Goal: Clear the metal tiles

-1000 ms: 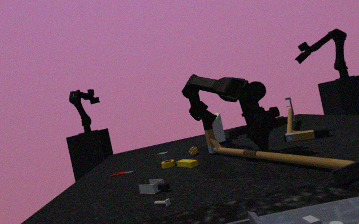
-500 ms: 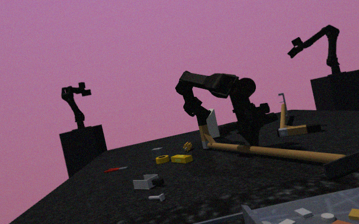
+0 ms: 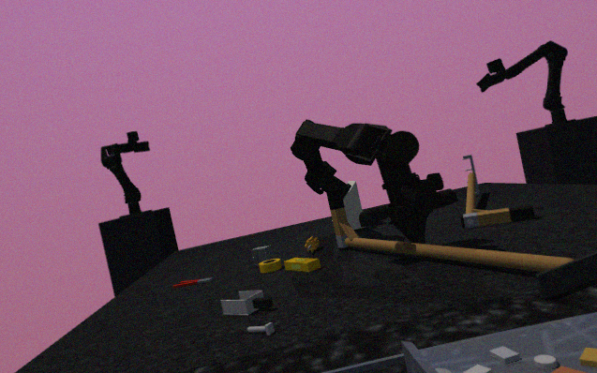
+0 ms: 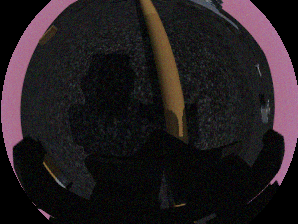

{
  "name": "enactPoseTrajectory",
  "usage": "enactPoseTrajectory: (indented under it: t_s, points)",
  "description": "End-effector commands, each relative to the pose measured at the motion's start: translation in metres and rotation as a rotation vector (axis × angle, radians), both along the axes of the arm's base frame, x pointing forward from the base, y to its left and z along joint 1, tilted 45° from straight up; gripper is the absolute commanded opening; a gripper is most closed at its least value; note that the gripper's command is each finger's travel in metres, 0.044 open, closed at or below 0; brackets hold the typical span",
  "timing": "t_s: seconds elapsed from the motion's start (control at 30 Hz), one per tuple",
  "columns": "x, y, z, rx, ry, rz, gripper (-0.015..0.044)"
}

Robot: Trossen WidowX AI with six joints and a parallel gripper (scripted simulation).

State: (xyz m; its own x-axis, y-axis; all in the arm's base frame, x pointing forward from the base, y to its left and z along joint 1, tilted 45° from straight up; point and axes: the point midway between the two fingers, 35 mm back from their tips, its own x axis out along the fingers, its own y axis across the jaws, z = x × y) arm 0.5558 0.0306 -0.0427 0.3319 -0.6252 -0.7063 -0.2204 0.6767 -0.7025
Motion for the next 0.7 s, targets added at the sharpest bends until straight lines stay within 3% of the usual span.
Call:
enactPoseTrajectory:
  t_s: [0.0,0.67]
  points:
    - [0.003,-0.004,0.005,0.000,-0.006,-0.003,0.0000]
    - [0.011,-0.017,0.018,0.000,-0.019,-0.017,0.0000]
